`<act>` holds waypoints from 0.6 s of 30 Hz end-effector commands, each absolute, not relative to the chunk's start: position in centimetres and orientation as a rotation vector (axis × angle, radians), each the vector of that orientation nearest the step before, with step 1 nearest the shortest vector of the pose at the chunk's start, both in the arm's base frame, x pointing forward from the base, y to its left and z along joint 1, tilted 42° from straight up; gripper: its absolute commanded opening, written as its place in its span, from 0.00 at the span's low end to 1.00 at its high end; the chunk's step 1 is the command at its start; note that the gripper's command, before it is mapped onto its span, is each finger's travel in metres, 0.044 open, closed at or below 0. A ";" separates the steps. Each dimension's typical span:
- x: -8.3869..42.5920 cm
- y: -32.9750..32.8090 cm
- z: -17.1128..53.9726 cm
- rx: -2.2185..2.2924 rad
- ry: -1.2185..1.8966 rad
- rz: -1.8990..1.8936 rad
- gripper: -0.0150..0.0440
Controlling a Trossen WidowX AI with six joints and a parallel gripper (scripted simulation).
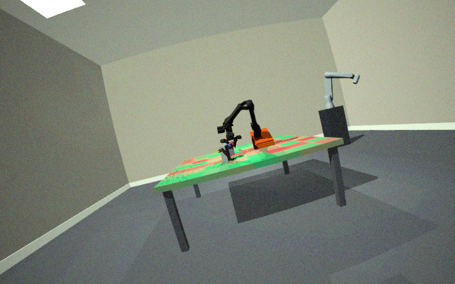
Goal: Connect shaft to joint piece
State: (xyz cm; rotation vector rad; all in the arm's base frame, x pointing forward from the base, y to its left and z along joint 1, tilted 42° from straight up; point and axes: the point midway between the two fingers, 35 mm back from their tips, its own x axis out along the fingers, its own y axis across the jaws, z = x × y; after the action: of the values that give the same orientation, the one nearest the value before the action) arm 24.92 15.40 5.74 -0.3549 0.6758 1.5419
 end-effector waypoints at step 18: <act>25.4 15.6 5.5 -0.384 0.565 1.607 0.25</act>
State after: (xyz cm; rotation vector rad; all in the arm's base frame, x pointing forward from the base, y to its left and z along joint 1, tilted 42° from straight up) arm 25.34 15.56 5.52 -0.3827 0.5691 1.6051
